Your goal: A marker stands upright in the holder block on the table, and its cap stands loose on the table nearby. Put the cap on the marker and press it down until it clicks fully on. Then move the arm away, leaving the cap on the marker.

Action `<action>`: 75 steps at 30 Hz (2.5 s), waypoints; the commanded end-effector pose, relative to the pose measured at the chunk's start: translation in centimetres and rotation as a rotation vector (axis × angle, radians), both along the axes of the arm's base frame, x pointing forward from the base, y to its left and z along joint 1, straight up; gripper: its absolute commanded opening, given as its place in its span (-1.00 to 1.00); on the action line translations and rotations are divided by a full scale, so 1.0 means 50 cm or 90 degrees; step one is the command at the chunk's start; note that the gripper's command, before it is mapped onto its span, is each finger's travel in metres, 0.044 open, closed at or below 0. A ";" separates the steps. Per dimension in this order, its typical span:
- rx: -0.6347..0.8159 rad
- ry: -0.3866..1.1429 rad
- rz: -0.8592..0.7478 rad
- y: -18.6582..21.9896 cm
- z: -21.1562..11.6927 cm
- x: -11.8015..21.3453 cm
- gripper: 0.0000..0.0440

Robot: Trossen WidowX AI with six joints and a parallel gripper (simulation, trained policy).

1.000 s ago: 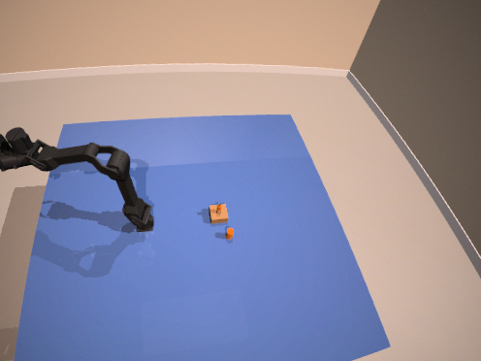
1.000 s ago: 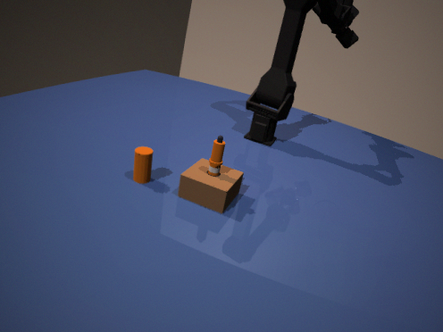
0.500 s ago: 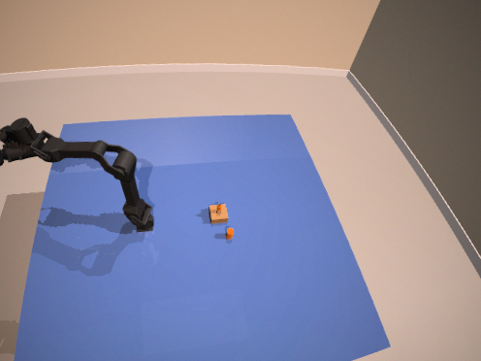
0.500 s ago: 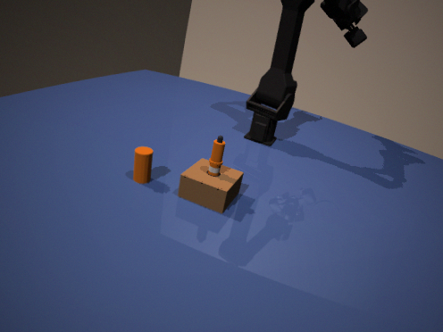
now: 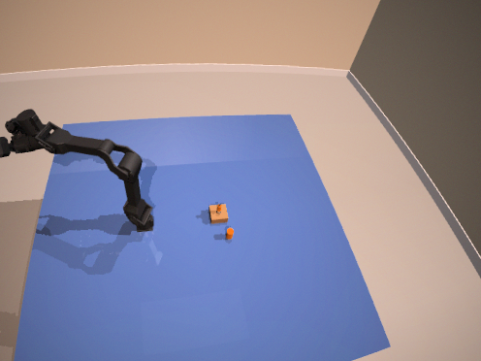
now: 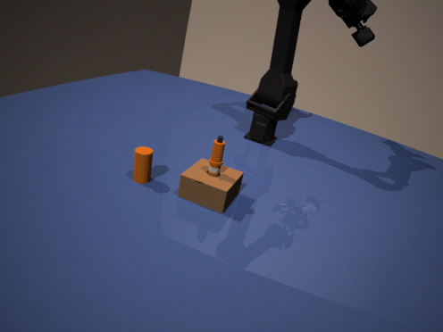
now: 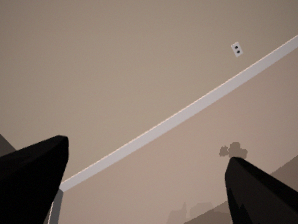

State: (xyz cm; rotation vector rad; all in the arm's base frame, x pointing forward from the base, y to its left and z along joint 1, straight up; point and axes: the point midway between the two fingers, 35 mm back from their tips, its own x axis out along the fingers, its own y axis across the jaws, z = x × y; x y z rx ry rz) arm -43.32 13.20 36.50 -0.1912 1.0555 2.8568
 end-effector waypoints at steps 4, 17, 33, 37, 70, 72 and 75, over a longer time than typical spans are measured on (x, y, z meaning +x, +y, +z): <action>-0.008 -0.008 -0.027 0.020 0.020 0.028 0.45; -0.034 -0.046 -0.079 0.062 0.026 0.083 0.46; -0.067 -0.089 -0.146 0.109 0.028 0.153 0.47; -0.075 -0.099 -0.163 0.119 0.028 0.171 0.48; -0.150 -0.170 -0.308 0.199 0.018 0.321 0.49; -0.154 -0.174 -0.317 0.204 0.017 0.330 0.49; -0.161 -0.179 -0.331 0.210 0.016 0.344 0.49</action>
